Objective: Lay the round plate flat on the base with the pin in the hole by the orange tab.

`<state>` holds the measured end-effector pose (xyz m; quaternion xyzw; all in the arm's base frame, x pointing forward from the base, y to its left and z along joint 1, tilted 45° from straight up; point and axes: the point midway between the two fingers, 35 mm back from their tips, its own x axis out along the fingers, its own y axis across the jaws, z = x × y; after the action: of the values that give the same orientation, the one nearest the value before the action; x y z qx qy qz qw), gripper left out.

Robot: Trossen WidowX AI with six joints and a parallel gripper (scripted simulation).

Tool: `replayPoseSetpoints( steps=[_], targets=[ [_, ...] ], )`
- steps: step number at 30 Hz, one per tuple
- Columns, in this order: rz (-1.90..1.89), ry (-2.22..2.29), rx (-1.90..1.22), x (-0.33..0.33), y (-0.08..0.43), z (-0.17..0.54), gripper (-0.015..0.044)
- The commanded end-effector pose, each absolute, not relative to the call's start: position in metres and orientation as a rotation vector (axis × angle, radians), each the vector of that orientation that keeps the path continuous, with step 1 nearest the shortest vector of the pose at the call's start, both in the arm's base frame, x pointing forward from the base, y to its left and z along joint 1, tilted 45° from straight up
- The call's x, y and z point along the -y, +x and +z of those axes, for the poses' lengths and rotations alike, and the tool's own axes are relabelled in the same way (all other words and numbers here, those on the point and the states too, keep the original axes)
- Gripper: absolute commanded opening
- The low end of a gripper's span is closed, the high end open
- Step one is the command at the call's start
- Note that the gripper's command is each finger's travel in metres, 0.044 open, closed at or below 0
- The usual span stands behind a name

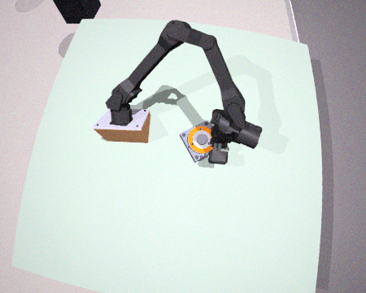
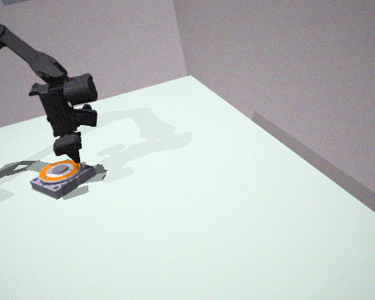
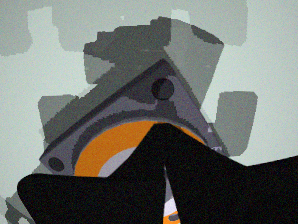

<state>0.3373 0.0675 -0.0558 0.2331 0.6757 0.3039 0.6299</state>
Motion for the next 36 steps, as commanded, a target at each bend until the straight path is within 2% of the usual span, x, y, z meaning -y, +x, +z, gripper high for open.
replayPoseSetpoints(
  steps=[1,36],
  targets=[
    [0.692,0.527,-1.562,-0.066,0.334,-0.063,0.0000],
    [0.692,0.527,-1.563,-0.053,0.327,-0.074,0.0000]
  ],
)
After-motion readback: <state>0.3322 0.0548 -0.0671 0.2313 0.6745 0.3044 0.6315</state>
